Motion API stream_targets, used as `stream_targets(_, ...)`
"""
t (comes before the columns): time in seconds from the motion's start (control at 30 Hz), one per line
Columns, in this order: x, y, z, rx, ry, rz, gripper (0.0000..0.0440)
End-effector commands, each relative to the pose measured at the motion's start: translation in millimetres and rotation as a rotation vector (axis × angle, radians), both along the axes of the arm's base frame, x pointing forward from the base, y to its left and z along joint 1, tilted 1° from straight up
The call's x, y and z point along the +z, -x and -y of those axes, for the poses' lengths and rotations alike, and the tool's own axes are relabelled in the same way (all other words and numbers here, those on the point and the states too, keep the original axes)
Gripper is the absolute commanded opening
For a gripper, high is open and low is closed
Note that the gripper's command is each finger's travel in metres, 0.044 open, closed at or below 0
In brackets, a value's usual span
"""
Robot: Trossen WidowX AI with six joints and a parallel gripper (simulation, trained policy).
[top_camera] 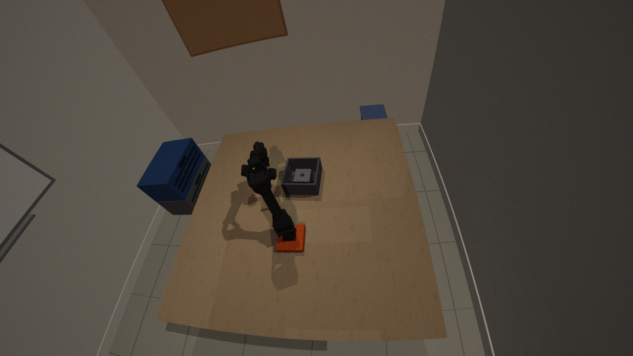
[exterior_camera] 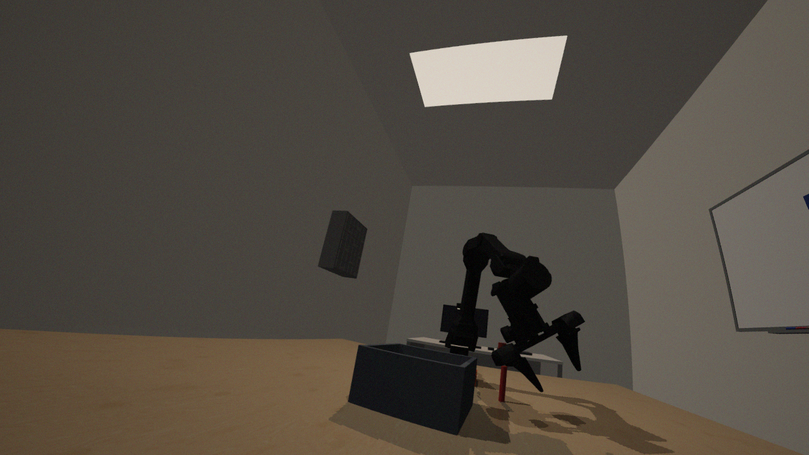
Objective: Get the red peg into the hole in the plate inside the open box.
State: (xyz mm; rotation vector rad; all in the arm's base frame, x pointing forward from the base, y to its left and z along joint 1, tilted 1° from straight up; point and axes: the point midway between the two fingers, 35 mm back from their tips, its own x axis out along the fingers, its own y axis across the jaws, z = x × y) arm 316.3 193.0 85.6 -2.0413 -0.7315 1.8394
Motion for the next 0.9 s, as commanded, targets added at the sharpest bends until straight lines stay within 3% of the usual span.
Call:
stream_targets(0.0, 2, 1, 1, -0.028, 0.008, -0.012, 0.0413)
stream_targets(0.1, 6, 5, 2, -0.116, 0.031, -0.062, 0.044)
stream_targets(0.87, 16, 49, 23, -0.817, 0.196, -0.407, 0.044)
